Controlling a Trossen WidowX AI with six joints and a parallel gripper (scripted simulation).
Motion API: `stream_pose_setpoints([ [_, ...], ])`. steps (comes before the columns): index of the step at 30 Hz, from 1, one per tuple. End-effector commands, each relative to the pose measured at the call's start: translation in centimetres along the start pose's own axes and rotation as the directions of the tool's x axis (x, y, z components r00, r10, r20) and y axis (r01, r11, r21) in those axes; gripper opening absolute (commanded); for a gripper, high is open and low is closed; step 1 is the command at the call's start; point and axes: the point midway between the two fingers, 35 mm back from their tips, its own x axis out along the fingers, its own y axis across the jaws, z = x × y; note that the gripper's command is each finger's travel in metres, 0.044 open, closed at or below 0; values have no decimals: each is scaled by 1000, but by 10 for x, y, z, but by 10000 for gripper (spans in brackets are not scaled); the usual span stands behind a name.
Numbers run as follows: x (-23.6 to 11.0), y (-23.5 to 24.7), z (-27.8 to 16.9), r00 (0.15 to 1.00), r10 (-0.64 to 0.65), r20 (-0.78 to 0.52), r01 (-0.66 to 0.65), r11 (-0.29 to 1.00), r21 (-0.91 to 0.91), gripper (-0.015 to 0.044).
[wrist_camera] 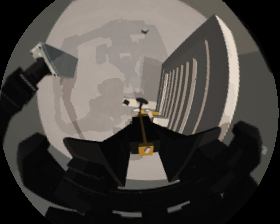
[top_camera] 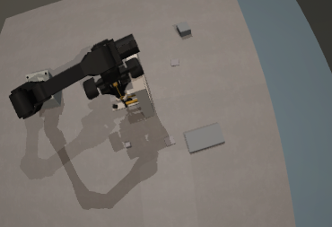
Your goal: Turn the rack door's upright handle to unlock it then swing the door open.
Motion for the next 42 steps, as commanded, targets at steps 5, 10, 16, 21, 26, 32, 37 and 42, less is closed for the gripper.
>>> stream_pose_setpoints([
  [5, 0, 0, 1, 1000, 0, 6, 0, 1000, -4, 84],
  [10, 0, 0, 1, 1000, 0, 6, 0, 1000, -4, 51],
  [16, 0, 0, 1, 1000, 0, 6, 0, 1000, -4, 19],
  [21, 0, 1, 2, 1000, 0, 6, 0, 999, 45, 19],
  [26, 0, 5, 4, 1000, 0, 6, -1, 989, 147, 19],
  [32, 0, 9, 7, 1000, 0, 6, -2, 964, 266, 19],
  [37, 0, 13, 10, 1000, 1, 6, -3, 934, 357, 19],
  [42, 0, 19, 15, 1000, 1, 7, -4, 897, 443, 19],
])
